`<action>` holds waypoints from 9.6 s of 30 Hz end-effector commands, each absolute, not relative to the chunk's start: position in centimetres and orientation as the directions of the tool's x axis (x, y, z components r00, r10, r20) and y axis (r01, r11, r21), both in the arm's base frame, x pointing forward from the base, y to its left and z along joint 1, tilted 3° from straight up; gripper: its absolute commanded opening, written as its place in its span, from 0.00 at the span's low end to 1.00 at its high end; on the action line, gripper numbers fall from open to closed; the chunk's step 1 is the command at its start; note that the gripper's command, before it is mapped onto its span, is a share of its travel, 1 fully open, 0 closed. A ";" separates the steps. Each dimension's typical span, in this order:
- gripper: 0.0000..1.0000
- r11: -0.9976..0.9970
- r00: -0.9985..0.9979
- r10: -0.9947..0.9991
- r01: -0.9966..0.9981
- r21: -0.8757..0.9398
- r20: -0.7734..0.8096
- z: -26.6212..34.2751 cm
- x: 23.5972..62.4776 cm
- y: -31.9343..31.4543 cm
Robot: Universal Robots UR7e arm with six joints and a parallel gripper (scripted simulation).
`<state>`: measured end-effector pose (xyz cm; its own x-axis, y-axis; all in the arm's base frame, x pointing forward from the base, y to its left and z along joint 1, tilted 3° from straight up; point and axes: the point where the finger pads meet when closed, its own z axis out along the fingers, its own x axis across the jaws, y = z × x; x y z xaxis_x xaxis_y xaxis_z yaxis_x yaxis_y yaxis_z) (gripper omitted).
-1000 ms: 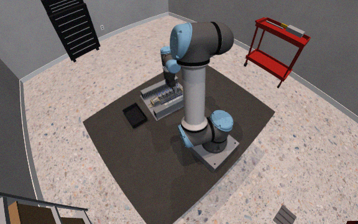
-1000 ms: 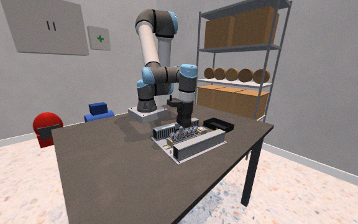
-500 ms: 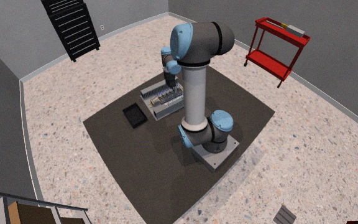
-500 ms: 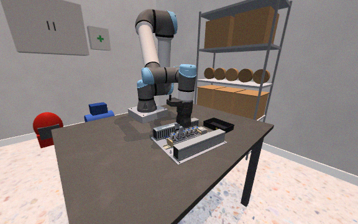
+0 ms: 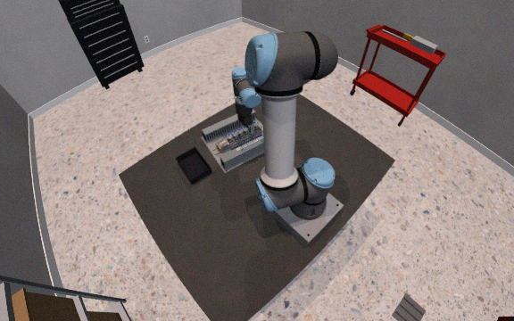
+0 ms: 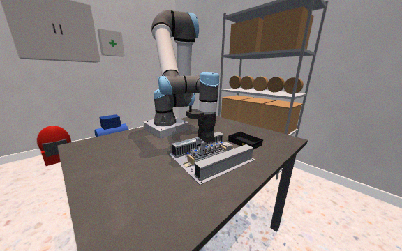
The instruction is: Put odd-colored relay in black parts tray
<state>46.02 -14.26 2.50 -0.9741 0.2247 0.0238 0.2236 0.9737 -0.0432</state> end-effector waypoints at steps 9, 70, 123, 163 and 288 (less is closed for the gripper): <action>0.00 0.974 -0.975 0.224 0.224 -0.043 -0.008 2.7 46.1 -14.3; 0.00 0.974 -0.974 0.223 0.224 -0.042 -0.036 2.5 45.7 -14.2; 0.00 0.974 -0.974 0.223 0.224 -0.042 -0.036 5.9 45.8 -14.0; 0.00 0.974 -0.974 0.223 0.224 -0.042 -0.036 10.4 45.9 -13.9; 0.00 0.974 -0.974 0.223 0.224 -0.042 -0.036 9.6 50.5 13.4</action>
